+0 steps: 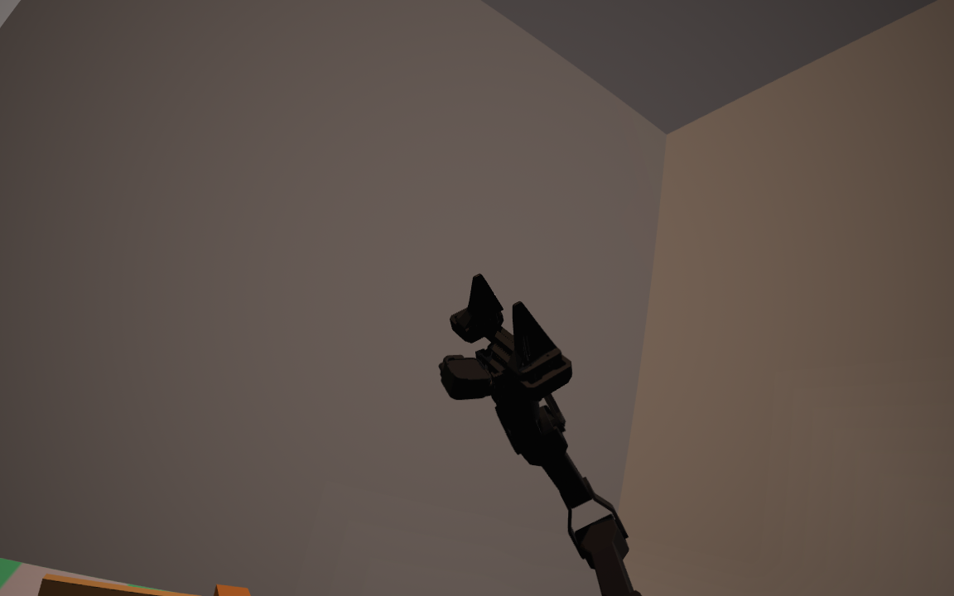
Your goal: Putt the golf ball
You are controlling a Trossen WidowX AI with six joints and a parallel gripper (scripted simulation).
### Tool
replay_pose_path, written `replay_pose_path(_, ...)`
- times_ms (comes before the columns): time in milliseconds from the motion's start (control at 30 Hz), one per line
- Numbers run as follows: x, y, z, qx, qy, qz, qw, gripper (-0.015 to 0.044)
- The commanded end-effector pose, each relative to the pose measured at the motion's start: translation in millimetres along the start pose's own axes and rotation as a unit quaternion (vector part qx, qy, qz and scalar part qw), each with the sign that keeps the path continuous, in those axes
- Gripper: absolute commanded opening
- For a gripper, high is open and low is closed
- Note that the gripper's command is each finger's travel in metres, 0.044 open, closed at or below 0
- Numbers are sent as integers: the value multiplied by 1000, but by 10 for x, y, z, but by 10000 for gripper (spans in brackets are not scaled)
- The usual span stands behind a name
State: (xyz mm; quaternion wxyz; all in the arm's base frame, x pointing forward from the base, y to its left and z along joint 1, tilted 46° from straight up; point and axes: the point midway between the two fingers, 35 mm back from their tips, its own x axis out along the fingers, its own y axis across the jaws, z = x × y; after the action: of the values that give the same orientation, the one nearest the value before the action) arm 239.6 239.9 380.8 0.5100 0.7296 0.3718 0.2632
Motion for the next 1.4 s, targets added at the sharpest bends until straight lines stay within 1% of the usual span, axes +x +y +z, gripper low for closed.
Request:
replay_pose_path(0, 16, -21, 13, -5, -2, -4, 1000, 426)
replay_pose_path(33, 64, -84, 51, -21, -9, -16, 1000, 440)
replay_pose_path(133, 302, -467, 260, -113, -37, -90, 989, 440)
replay_pose_path(267, 535, -1054, 529, -245, -48, -204, 946, 440)
replay_pose_path(333, 610, -1364, 654, -312, -39, -264, 912, 440)
replay_pose_path(400, 658, -1686, 777, -378, -19, -324, 867, 440)
replay_pose_path(600, 644, -2410, 1025, -510, 64, -448, 731, 440)
replay_pose_path(700, 579, -2748, 1133, -561, 121, -498, 650, 440)
replay_pose_path(800, 475, -3078, 1237, -602, 191, -538, 559, 440)
replay_pose_path(1000, 166, -3677, 1415, -641, 355, -580, 355, 440)
replay_pose_path(1167, -185, -4091, 1519, -626, 506, -567, 177, 440)
replay_pose_path(1333, -589, -4414, 1613, -560, 657, -505, 1, 440)
replay_pose_path(1367, -648, -4451, 1626, -547, 677, -492, -23, 440)
